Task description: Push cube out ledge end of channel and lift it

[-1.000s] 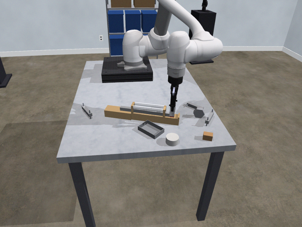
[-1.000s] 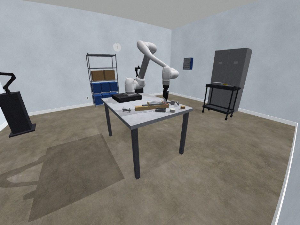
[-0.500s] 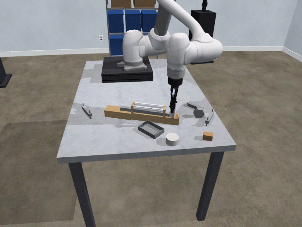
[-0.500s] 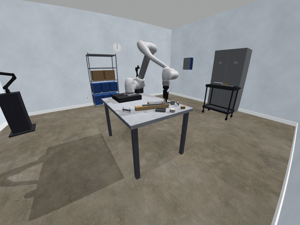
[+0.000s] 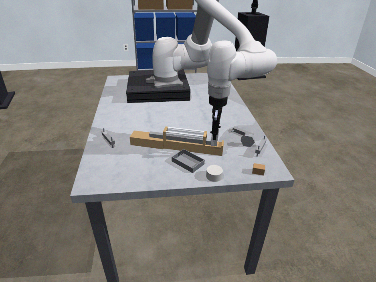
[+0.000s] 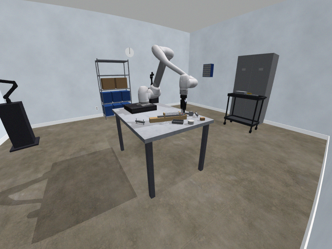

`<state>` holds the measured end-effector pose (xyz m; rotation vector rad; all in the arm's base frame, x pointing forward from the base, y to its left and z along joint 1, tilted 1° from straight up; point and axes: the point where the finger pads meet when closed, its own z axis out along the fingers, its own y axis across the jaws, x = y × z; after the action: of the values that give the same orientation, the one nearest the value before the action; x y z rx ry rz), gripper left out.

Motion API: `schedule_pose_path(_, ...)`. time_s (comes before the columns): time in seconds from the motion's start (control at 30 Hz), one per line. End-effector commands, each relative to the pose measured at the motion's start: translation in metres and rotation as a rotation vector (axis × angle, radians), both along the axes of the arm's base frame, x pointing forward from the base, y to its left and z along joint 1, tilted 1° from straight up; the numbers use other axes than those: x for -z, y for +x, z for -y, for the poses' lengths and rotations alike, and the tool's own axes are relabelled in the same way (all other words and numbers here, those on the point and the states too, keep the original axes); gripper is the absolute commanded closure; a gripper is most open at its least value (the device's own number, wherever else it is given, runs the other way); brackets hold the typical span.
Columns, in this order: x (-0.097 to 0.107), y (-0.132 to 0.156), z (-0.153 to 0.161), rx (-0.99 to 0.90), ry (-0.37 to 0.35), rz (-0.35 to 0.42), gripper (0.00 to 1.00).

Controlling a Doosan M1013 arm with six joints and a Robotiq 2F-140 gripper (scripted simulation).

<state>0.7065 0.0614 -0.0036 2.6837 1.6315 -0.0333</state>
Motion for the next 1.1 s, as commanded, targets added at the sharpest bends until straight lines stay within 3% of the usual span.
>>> schedule_pose_path(0.0,-0.0001,0.0000,0.0000,0.000,0.000,0.000,0.75)
schedule_pose_path(0.3,-0.0001,0.0000,0.0000,0.000,0.000,0.000,0.75)
schedule_pose_path(0.33,-0.0001,0.0000,0.0000,0.000,0.000,0.000,1.00)
schedule_pose_path(1.07,-0.0001,0.0000,0.0000,0.000,0.000,0.000,1.00)
